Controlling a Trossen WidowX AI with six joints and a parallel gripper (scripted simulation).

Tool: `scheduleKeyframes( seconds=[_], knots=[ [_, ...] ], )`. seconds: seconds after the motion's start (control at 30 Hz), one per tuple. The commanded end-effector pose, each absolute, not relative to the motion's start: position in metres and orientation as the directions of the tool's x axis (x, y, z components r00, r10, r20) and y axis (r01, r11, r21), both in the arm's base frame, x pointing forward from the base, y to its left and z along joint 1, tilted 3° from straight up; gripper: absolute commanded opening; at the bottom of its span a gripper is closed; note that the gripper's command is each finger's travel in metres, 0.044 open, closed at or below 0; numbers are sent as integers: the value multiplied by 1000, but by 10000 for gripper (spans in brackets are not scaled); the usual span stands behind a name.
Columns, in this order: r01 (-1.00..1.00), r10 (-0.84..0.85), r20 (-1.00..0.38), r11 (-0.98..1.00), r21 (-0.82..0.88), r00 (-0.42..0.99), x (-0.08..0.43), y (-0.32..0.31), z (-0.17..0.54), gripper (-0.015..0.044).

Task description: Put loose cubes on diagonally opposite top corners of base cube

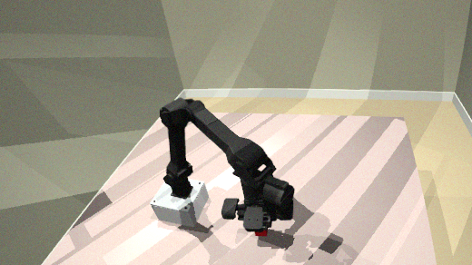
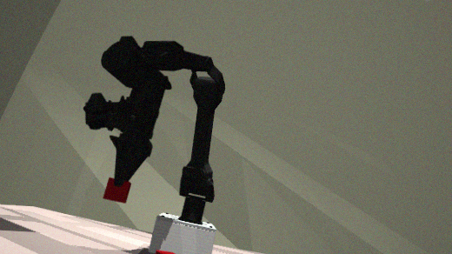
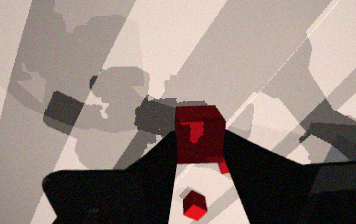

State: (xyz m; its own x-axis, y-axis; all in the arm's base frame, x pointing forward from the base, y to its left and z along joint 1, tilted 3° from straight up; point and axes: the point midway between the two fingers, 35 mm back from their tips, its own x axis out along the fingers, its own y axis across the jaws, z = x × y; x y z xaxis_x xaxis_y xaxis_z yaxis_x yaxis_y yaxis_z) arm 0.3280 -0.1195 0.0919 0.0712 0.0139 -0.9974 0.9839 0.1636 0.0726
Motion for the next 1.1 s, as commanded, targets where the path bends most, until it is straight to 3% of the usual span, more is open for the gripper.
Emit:
scheduleKeyframes(
  seconds=[0.0,1.07],
  knots=[
    [969,19,-998,236,70,68,328,-108,91,105],
    [531,25,-998,846,56,66,319,-8,74,105]
  ],
)
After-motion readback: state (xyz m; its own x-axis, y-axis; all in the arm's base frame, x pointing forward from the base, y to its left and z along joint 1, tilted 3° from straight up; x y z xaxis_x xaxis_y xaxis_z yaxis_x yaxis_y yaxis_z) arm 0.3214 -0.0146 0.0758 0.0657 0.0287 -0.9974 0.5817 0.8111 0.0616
